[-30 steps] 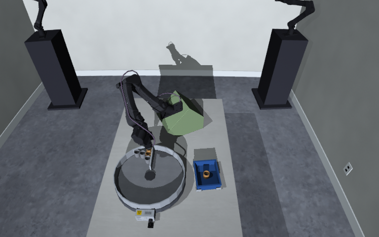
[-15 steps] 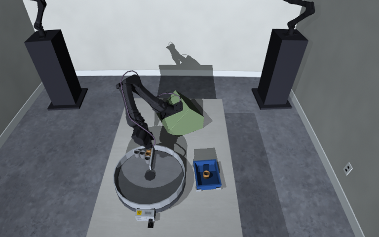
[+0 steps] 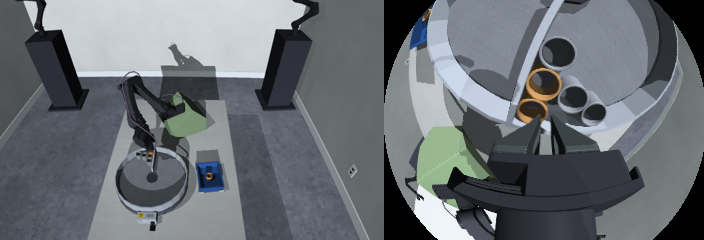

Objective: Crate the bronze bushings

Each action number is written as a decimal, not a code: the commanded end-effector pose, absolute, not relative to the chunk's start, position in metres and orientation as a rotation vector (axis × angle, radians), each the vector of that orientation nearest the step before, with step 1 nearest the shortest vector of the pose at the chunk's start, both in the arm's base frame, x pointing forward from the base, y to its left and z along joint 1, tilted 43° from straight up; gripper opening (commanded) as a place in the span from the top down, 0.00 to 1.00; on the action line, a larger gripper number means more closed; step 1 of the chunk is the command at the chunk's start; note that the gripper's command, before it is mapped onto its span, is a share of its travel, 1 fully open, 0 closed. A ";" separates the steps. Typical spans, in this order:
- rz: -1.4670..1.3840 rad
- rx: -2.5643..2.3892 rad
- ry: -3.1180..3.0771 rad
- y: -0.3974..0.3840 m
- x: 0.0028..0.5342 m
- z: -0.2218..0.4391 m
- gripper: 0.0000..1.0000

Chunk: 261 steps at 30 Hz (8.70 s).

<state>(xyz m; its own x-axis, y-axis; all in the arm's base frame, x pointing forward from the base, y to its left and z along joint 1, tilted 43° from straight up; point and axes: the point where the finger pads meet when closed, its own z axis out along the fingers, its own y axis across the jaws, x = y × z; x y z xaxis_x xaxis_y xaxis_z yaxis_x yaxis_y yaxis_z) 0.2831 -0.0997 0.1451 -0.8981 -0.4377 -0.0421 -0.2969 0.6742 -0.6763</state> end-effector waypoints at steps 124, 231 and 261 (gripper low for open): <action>-1.016 -0.608 2.652 -0.099 0.292 0.139 0.87; -1.017 -0.604 2.646 -0.101 0.286 0.139 0.87; -1.019 -0.610 2.652 -0.110 0.292 0.127 0.87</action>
